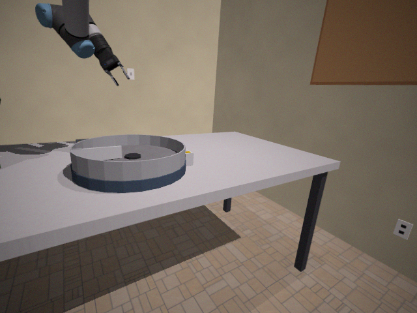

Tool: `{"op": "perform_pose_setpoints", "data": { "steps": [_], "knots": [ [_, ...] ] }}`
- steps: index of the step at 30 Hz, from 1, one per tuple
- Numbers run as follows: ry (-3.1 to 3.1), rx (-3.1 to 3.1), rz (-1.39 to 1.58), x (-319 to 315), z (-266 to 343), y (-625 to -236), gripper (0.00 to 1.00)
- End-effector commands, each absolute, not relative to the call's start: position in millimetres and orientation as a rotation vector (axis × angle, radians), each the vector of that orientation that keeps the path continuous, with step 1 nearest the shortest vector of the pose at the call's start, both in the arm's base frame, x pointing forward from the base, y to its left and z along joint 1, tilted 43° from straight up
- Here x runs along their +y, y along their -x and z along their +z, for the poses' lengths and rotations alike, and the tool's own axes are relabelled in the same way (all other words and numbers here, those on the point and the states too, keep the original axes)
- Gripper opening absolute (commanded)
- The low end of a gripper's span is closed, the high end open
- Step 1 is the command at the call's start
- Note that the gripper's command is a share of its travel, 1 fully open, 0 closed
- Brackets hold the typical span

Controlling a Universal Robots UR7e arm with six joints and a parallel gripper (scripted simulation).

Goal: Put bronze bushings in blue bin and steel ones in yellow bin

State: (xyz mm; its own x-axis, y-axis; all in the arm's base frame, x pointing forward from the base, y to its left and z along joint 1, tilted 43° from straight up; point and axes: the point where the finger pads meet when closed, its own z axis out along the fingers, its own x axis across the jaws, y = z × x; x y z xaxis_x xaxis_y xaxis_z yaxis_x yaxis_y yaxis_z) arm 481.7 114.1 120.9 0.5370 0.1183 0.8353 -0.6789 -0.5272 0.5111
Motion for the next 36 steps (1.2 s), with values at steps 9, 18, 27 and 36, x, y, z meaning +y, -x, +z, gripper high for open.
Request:
{"op": "perform_pose_setpoints", "data": {
  "steps": [9,18,27,36],
  "knots": [
    [-1.859,-0.475,1.084,103,155,-423,1.0],
    [-1.859,-0.475,1.084,99,166,-404,1.0],
    [-2.012,-0.545,0.989,98,165,-405,1.0],
    [-2.133,-0.618,0.885,98,166,-405,1.0]
  ]
}}
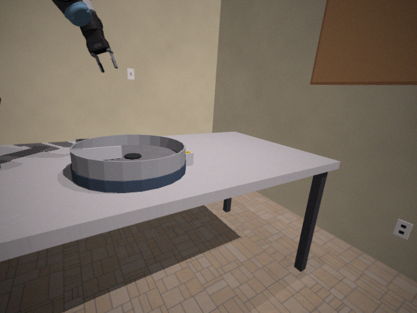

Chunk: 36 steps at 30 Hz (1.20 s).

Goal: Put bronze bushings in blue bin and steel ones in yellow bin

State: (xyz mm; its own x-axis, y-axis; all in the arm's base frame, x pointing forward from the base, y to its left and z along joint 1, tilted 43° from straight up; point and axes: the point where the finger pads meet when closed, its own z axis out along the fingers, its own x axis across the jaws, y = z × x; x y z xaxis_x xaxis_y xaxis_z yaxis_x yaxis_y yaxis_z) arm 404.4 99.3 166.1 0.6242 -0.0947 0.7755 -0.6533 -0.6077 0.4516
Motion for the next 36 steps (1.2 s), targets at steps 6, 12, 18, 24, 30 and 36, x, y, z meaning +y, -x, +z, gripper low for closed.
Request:
{"op": "perform_pose_setpoints", "data": {
  "steps": [6,12,18,24,30,36],
  "knots": [
    [-2.268,-0.704,0.755,98.6,165.9,-404.7,1.0],
    [-2.377,-0.777,0.635,98.6,166.0,-404.5,1.0],
    [-2.377,-0.777,0.635,98.6,166.0,-404.5,1.0],
    [-2.377,-0.777,0.635,98.6,166.0,-404.5,1.0],
    [-2.374,-0.775,0.64,98.7,166.2,-404.5,1.0],
    [-2.374,-0.775,0.64,98.7,166.2,-404.5,1.0]
  ]
}}
